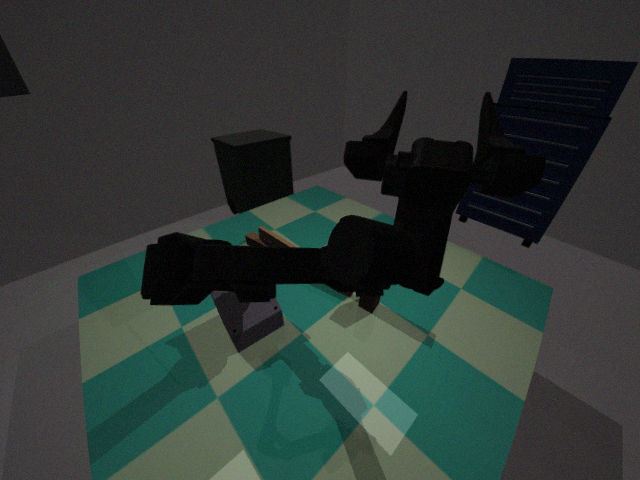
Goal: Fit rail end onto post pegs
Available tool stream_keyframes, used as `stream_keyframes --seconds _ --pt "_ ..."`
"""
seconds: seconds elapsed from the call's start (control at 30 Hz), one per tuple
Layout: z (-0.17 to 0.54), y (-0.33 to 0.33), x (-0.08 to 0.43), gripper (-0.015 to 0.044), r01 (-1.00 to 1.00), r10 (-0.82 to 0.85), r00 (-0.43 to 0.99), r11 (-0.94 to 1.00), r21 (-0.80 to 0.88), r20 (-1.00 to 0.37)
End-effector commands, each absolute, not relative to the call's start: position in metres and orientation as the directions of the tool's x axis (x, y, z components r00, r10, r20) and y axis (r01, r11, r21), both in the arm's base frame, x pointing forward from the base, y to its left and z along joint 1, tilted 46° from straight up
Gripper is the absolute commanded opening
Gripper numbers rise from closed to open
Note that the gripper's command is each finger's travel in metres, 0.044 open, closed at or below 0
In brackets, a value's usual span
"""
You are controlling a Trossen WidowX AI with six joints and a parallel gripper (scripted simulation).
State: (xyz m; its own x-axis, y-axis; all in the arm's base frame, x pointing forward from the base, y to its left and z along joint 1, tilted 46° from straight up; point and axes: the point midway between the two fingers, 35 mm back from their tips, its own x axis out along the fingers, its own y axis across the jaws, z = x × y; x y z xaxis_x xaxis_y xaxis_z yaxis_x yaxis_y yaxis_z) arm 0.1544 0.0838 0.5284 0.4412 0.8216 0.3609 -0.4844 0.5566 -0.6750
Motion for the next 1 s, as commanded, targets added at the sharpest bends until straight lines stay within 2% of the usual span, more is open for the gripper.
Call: stream_keyframes --seconds 0.0,0.1,0.3,0.5,0.7,0.83,0.97 --pt "0.529 0.083 0.155 0.0426 -0.489 0.819 0.441 0.562 -0.667 0.367" --pt "0.533 0.074 0.171 0.044 -0.535 0.779 0.447 0.627 -0.566 0.44" --pt "0.531 0.048 0.226 0.044 -0.491 0.662 0.544 0.75 -0.444 0.516" --pt "0.493 0.032 0.303 0.044 -0.475 0.53 0.709 0.846 -0.242 0.465" --pt "0.431 0.013 0.373 0.044 -0.316 0.362 0.885 0.929 -0.193 0.294" --pt "0.373 0.003 0.41 0.044 -0.219 0.249 0.963 0.945 -0.241 0.101" --pt "0.307 -0.003 0.432 0.044 -0.177 0.14 0.982 0.921 -0.348 -0.128"
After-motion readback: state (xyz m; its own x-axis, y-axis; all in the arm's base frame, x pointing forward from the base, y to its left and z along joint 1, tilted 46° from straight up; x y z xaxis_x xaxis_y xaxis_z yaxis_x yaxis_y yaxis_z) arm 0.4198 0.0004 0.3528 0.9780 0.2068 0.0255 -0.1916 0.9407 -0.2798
